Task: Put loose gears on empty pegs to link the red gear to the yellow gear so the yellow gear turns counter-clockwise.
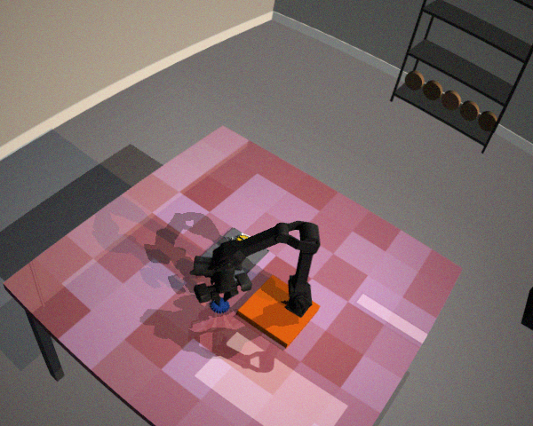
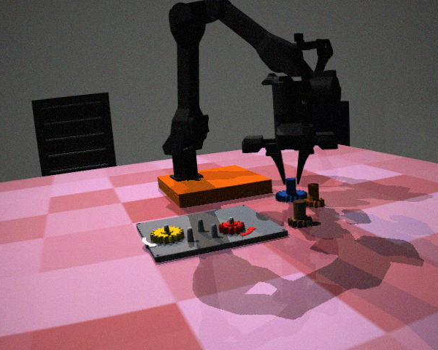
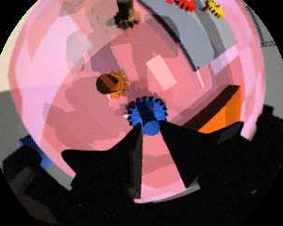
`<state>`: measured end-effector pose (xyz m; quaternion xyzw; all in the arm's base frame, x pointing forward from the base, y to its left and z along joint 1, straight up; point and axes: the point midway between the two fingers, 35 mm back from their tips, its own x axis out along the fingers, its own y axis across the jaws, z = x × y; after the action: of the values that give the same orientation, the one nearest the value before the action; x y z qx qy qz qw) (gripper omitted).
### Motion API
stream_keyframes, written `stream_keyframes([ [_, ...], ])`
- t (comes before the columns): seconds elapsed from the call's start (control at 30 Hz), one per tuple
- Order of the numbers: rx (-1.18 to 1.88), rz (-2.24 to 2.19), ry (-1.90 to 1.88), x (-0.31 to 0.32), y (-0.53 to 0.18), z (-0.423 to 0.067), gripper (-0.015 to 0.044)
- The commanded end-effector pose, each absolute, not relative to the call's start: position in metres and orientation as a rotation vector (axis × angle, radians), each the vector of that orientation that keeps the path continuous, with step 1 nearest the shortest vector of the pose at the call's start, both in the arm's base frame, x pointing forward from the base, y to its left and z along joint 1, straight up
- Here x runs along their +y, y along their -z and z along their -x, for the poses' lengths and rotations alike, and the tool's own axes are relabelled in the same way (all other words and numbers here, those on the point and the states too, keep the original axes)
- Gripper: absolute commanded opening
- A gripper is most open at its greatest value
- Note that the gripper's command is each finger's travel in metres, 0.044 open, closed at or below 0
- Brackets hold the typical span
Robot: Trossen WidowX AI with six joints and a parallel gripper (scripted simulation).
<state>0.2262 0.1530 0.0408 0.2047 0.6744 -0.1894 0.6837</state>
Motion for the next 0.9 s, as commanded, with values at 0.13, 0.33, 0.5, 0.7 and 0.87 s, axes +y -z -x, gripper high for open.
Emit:
stream_keyframes([
  [0.13,1.508,-0.459,0.429,0.152,-0.040,-0.226,0.0026],
  [0.33,1.508,-0.459,0.429,0.153,-0.047,-0.228,0.0000],
  [0.5,1.508,-0.459,0.429,0.155,-0.058,-0.230,0.0000],
  [0.7,1.508,-0.459,0.429,0.156,-0.070,-0.233,0.0000],
  [0.87,1.508,-0.459,0.429,0.157,-0.081,-0.234,0.0000],
])
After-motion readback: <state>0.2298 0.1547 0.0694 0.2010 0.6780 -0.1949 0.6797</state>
